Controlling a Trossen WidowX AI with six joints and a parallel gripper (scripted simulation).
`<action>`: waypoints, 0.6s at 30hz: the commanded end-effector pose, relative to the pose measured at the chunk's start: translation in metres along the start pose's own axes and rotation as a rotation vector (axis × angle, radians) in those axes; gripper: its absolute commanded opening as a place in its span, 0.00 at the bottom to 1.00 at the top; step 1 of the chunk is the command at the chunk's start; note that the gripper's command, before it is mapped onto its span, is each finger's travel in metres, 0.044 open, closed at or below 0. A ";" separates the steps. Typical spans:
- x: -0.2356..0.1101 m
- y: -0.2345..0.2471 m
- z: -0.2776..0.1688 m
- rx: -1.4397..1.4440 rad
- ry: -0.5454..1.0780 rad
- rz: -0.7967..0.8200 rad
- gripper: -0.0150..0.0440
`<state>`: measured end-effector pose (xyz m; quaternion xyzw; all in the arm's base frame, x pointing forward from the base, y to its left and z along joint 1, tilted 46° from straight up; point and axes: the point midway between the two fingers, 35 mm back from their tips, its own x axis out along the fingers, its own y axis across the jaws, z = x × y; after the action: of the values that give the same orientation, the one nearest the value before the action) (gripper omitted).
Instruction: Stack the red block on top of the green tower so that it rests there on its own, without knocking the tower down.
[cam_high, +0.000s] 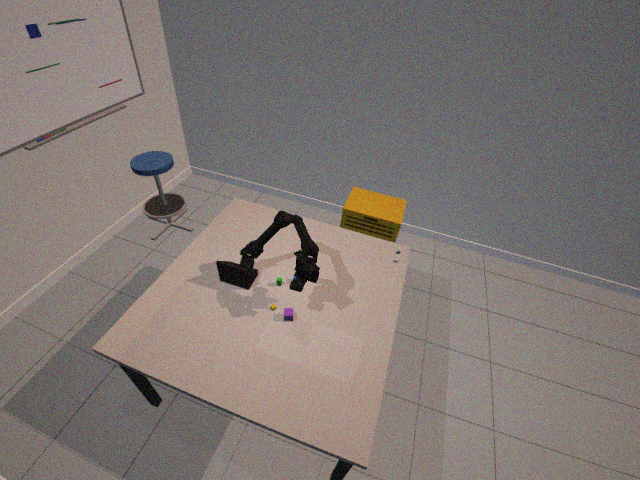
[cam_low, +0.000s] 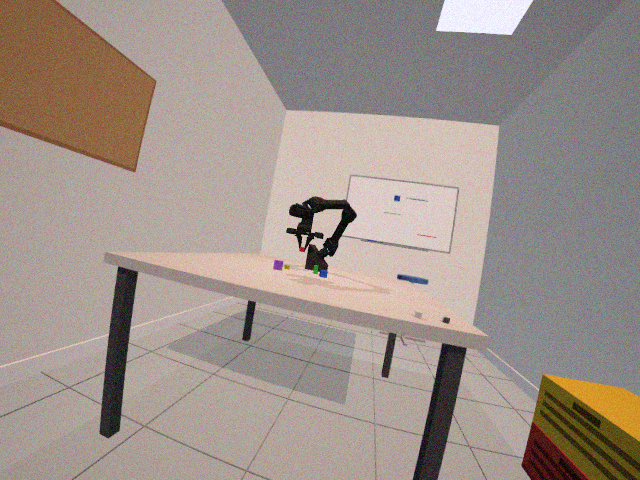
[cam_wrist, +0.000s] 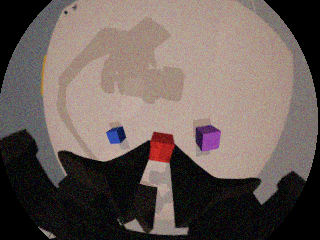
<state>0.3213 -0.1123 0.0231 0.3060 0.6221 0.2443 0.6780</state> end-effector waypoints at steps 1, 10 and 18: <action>0.000 0.000 0.000 -0.004 0.006 -0.001 0.25; -0.007 0.011 -0.021 -0.003 0.014 -0.008 0.25; -0.012 0.025 -0.052 0.000 0.016 -0.010 0.25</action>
<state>0.2810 -0.1020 0.0442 0.3020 0.6269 0.2417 0.6763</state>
